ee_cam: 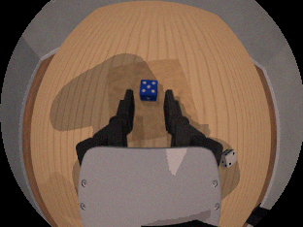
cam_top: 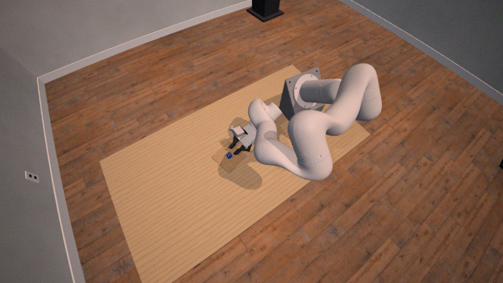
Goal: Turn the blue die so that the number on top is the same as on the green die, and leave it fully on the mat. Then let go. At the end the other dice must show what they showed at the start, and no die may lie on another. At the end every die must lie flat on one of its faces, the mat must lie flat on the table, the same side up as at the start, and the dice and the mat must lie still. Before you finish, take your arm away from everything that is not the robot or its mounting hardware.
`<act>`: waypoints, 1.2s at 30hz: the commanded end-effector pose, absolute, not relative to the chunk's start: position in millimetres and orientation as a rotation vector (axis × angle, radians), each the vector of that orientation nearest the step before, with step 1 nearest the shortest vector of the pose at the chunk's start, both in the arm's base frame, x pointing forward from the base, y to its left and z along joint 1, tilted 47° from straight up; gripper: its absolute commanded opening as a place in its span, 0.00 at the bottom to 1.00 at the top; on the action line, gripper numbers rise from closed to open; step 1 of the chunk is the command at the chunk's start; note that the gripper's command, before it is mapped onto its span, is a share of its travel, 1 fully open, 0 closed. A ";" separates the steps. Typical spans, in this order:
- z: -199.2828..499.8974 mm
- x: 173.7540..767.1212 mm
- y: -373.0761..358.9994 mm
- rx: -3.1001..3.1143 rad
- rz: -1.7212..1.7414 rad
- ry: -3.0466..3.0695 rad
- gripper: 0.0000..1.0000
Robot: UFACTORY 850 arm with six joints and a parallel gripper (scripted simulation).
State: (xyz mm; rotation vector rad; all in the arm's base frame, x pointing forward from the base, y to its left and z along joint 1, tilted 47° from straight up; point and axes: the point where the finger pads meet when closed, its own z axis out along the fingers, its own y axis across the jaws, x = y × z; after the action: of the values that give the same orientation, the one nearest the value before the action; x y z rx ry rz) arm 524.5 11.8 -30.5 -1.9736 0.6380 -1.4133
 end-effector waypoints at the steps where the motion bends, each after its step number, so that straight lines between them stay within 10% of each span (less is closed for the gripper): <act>1: -29.3 522.0 10.7 -1.973 -1.415 0.638 0.42; 36: 13.7 516.3 -33.7 -2.018 -1.322 0.602 0.42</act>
State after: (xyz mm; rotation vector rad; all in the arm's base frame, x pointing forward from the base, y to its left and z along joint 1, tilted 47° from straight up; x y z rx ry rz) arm 512.7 -31.4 11.4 -1.9873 0.6281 -1.3849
